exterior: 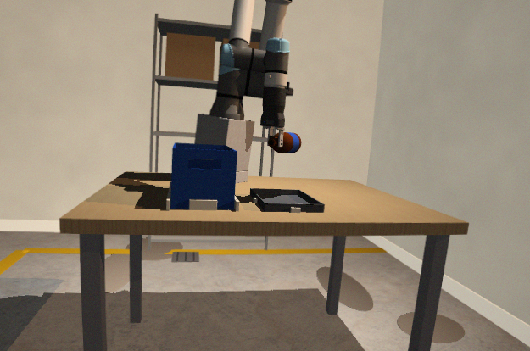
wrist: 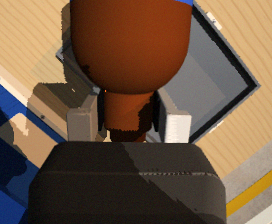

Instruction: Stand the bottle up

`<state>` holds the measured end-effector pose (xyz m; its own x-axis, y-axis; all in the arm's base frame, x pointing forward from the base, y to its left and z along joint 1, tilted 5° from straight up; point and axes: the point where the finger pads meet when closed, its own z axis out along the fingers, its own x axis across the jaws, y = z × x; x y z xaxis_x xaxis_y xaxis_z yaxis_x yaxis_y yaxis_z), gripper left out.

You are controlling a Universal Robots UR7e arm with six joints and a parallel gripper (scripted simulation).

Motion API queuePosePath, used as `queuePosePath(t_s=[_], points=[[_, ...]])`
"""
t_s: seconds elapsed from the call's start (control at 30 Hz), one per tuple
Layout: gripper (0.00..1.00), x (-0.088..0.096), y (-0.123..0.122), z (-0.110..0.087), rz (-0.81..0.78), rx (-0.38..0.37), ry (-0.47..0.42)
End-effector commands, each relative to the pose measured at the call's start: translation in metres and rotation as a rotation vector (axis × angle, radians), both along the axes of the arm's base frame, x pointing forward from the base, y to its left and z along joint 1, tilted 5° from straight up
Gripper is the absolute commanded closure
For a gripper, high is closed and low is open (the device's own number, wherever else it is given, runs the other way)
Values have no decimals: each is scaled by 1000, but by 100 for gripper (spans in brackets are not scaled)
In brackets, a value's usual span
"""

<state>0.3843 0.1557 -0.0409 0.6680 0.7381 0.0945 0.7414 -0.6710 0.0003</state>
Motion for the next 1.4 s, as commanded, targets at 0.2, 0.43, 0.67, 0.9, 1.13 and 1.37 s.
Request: queuePosePath(t_s=[0.2,0.43,0.67,0.9,1.13,1.37], points=[[100,0,0,0,0,0,-1],[100,0,0,0,0,0,-1],[100,0,0,0,0,0,-1],[100,0,0,0,4,0,-2],[100,0,0,0,38,-2,-4],[100,0,0,0,88,-6,-8]])
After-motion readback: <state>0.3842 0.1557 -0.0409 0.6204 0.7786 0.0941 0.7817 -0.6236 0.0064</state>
